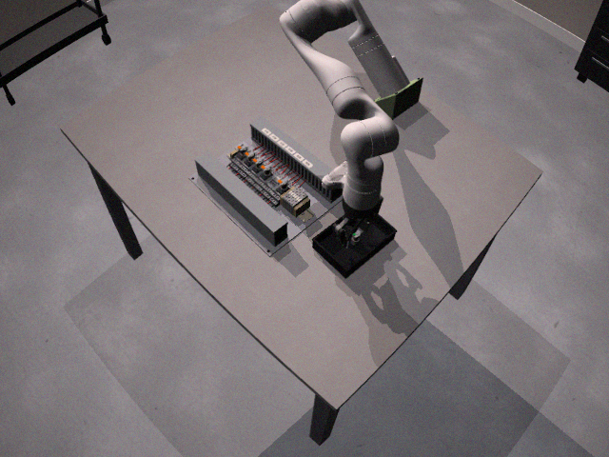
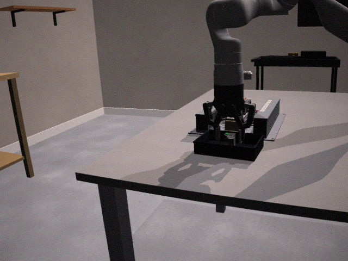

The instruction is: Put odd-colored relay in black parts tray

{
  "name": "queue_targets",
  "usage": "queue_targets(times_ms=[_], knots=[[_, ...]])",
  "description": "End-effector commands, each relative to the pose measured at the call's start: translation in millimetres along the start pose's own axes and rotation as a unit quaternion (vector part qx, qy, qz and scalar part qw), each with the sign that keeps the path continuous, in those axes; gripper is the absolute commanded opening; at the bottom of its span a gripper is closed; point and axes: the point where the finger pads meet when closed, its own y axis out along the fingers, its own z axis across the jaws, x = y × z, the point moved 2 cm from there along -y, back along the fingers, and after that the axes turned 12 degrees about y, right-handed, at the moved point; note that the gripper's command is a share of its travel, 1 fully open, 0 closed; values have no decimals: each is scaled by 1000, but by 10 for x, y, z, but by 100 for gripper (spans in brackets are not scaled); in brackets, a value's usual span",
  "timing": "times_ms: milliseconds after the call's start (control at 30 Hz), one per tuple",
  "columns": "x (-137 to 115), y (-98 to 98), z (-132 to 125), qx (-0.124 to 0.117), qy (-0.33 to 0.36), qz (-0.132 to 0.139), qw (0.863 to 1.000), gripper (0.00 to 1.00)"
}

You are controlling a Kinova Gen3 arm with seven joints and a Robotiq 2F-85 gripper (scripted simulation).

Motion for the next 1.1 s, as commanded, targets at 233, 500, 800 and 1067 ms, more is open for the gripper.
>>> queue_targets(times_ms=[233,500,800,1067], knots=[[-1,-83,-11,-2,-2,0,1000,61],[-1,-122,-11,-2,-2,0,1000,61],[-1,-157,-11,-2,-2,0,1000,61],[-1,-195,-11,-2,-2,0,1000,61]])
